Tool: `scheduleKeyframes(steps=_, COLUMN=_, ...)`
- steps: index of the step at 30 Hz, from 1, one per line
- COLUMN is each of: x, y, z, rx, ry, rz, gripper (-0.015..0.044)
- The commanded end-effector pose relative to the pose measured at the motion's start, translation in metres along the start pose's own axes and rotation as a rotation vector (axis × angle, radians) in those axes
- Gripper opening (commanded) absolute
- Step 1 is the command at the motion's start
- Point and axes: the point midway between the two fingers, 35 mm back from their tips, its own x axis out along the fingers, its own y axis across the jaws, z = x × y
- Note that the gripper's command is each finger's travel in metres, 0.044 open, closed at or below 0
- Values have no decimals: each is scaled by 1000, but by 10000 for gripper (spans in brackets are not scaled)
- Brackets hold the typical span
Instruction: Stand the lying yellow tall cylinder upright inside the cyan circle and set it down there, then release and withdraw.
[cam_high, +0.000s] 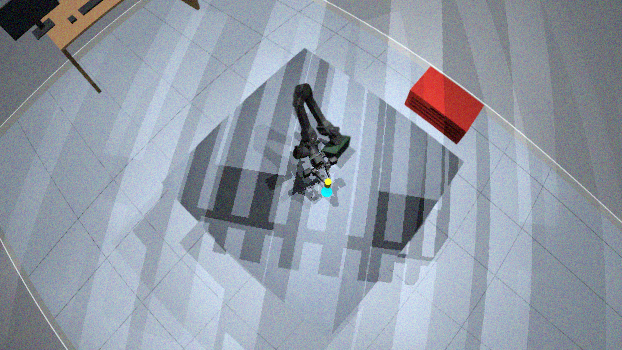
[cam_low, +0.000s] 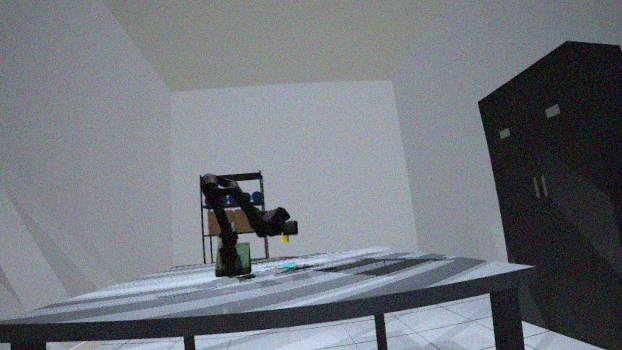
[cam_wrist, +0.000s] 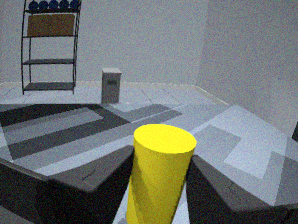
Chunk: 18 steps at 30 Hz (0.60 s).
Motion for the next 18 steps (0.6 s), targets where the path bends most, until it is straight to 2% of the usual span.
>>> scheduleKeyframes(steps=1, x=0, y=1, z=1, rx=-6, ry=-7, rz=3, gripper=105)
scheduleKeyframes(steps=10, x=0, y=1, z=-2, rx=-6, ry=-6, rz=4, gripper=105)
scheduleKeyframes(steps=18, x=4, y=-2, z=-26, rx=-10, ry=4, rz=9, gripper=105)
